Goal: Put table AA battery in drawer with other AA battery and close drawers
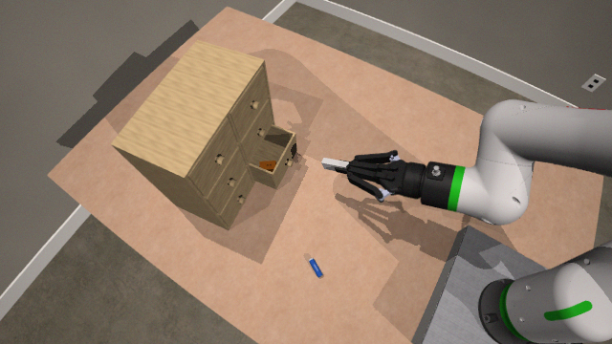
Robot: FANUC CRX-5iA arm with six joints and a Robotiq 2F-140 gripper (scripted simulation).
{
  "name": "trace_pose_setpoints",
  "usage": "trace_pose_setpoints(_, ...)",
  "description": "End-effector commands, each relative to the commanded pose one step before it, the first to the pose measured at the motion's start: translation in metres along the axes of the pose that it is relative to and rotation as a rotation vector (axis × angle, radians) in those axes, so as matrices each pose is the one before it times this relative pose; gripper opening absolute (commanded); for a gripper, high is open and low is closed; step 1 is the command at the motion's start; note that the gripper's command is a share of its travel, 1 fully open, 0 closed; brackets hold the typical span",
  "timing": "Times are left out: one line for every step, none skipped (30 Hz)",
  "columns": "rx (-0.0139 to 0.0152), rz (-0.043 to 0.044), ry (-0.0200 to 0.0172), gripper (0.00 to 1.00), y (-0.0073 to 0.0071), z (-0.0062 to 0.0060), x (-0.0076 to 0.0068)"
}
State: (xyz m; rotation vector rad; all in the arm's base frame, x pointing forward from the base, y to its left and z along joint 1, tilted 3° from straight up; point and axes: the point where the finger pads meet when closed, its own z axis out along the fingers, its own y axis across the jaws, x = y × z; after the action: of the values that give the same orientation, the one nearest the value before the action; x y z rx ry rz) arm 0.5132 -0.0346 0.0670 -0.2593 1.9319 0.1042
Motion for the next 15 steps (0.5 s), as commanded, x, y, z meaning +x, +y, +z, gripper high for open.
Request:
trace_pose_setpoints(0.00135,-0.00242,-0.00187,0.00,-0.00047,0.01604,0.01088)
trace_pose_setpoints(0.00000,0.00000,0.00000,0.00,0.00000,0.00000,0.00000)
trace_pose_setpoints(0.00000,0.00000,0.00000,0.00,0.00000,0.00000,0.00000)
trace_pose_setpoints(-0.00001,0.00000,0.00000,0.00,0.00000,0.00483,0.00358)
trace_pose_setpoints(0.00000,0.00000,0.00000,0.00,-0.00001,0.00488,0.00362)
trace_pose_setpoints(0.00002,0.00000,0.00001,0.00,-0.00001,0.00487,0.00362)
trace_pose_setpoints(0.00001,0.00000,0.00000,0.00,-0.00001,0.00481,0.00357)
trace_pose_setpoints(-0.00002,0.00000,-0.00001,0.00,0.00000,0.00469,0.00348)
trace_pose_setpoints(0.00000,0.00000,0.00000,0.00,-0.00001,0.00451,0.00335)
trace_pose_setpoints(0.00000,0.00000,0.00000,0.00,-0.00001,0.00427,0.00317)
trace_pose_setpoints(0.00000,0.00000,0.00000,0.00,-0.00001,0.00398,0.00296)
trace_pose_setpoints(0.00000,0.00000,0.00000,0.00,-0.00001,0.00364,0.00270)
trace_pose_setpoints(0.00001,0.00000,0.00000,0.00,-0.00001,0.00325,0.00242)
trace_pose_setpoints(0.00001,0.00000,0.00001,0.00,0.00000,0.00283,0.00211)
trace_pose_setpoints(-0.00002,0.00001,-0.00001,0.00,0.00000,0.00240,0.00177)
